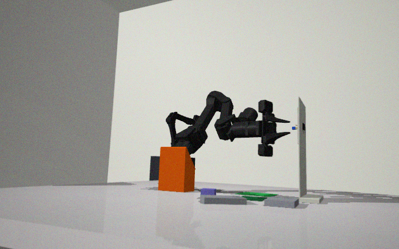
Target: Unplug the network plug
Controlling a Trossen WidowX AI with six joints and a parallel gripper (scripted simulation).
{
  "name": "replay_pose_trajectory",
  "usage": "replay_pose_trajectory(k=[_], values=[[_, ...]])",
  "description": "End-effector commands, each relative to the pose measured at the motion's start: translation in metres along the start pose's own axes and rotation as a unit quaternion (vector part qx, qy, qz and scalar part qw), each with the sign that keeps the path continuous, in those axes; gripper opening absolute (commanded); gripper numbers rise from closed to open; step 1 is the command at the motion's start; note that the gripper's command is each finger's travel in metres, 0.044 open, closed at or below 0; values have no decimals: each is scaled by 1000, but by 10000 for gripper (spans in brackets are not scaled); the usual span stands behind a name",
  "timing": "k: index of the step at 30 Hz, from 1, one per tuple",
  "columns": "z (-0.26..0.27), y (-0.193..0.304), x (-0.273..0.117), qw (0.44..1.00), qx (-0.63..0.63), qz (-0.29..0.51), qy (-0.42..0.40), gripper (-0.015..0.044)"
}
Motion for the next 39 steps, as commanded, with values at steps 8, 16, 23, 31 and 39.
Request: replay_pose_trajectory(k=[8,16,23,31,39], values=[[1,-4,18,1000,-2,1,0,156],[2,-5,20,1000,-2,1,0,64],[2,-5,20,1000,-2,1,0,17],[2,-4,19,1000,-2,1,0,0],[2,-4,15,1000,-2,1,0,0]])
Point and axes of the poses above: the point midway between the two fingers, 35 mm back from their tips, its own x axis out along the fingers, its own z axis across the jaws, y = z × x, the point moved 2 cm from there along -x, back along the fingers, and after that the axes turned 3 degrees about x, right-handed, at the moved point
